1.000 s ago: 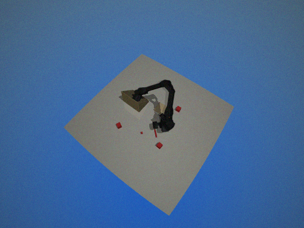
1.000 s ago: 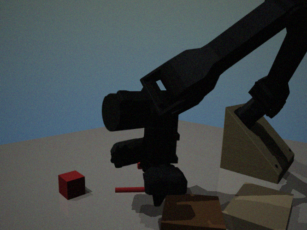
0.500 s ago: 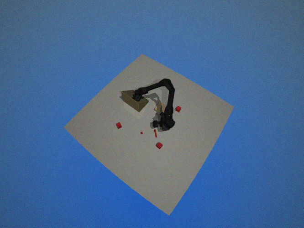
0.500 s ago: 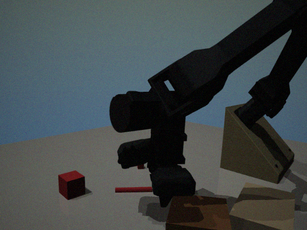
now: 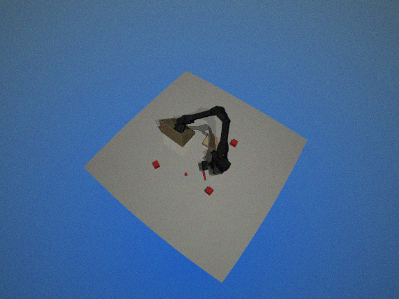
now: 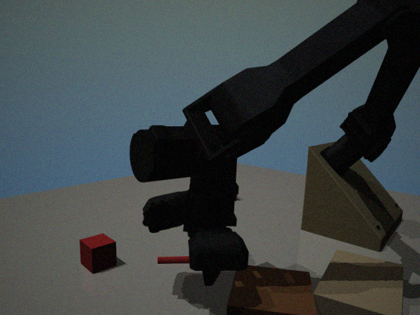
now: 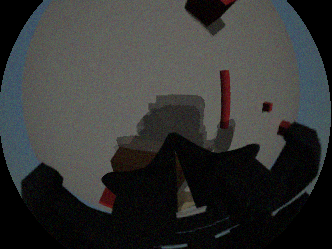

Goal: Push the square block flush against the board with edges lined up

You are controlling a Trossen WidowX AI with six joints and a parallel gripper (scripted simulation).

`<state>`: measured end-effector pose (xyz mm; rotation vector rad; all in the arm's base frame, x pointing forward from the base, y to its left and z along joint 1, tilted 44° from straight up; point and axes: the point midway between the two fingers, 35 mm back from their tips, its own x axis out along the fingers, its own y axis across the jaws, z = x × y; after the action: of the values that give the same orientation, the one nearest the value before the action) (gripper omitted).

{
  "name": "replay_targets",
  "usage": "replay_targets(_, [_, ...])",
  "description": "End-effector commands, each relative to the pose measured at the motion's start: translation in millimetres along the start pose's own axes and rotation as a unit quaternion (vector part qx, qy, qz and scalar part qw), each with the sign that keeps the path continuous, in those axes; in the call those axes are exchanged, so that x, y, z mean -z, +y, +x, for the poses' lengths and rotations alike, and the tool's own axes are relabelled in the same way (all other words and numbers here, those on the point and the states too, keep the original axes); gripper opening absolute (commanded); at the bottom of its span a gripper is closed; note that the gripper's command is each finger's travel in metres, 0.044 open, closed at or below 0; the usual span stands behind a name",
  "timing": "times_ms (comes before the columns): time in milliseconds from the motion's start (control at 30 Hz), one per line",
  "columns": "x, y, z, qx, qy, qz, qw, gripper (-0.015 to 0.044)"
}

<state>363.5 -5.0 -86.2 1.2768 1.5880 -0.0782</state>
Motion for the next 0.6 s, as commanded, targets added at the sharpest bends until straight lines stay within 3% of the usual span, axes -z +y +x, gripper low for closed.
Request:
replay_targets(0, [-6,-2,1,0.001,0.002,0.0,1.0,0.0])
replay_targets(400, [-25,-3,1,0.0,0.002,0.0,1.0,0.0])
replay_targets(567, [-22,-1,-51,0.001,0.001,-0.001,1.0,0.0])
